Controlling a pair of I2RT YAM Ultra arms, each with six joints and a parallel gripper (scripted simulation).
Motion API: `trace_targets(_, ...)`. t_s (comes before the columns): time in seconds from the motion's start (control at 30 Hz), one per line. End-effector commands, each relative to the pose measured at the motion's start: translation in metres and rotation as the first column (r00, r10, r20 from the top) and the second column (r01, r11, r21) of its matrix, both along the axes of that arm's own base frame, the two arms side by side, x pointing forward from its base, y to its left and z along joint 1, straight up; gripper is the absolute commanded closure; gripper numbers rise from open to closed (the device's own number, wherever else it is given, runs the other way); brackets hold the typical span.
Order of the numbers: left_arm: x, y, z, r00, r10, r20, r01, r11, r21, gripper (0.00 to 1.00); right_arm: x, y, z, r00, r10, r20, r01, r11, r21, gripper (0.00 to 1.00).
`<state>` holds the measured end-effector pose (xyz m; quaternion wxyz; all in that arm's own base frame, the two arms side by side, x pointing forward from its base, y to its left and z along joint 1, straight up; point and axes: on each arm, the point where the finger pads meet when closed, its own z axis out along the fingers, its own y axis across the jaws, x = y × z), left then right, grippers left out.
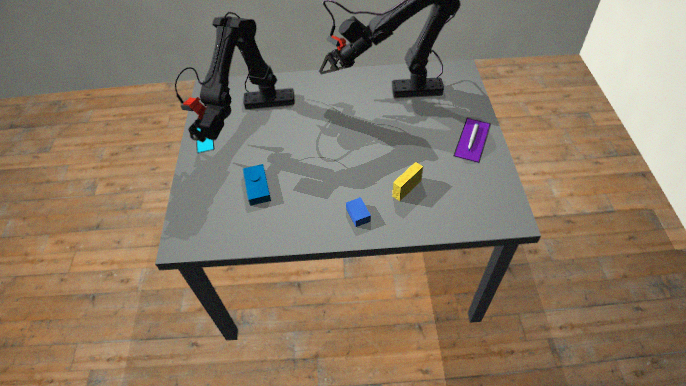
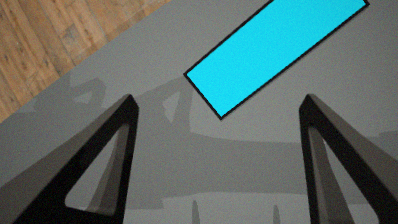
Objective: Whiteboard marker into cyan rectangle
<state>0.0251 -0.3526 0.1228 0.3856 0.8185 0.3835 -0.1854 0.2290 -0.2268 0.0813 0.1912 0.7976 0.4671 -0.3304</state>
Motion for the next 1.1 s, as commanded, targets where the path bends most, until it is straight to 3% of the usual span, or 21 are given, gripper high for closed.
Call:
trace_targets(0.0, 0.0, -0.001, 0.003, 1.0, 0.0, 0.001, 0.0, 1.0, -0.01, 0.0, 0.002, -0.001, 0.003, 1.0, 0.0, 0.011, 0.0, 1.0, -0.006, 0.0)
trace_targets(0.57, 0.0, -0.001, 0.003, 1.0, 0.0, 0.001, 0.0, 1.0, -0.01, 0.0, 0.002, -0.001, 0.003, 1.0, 0.0, 0.011, 0.0, 1.0, -0.006, 0.0)
trace_targets(0.8, 0.02, 0.023, -0.005, 0.98, 0.192, -0.057, -0.192, 0.981, 0.008, 0.0, 0.002, -0.001, 0.003, 1.0, 0.0, 0.011, 0.0, 1.0, -0.006, 0.0)
trace_targets(1.07, 0.046, 0.087, -0.017, 0.872, 0.47, -0.137, -0.471, 0.882, 0.024, 0.0, 0.002, -0.001, 0.003, 1.0, 0.0, 0.011, 0.0, 1.0, -0.006, 0.0)
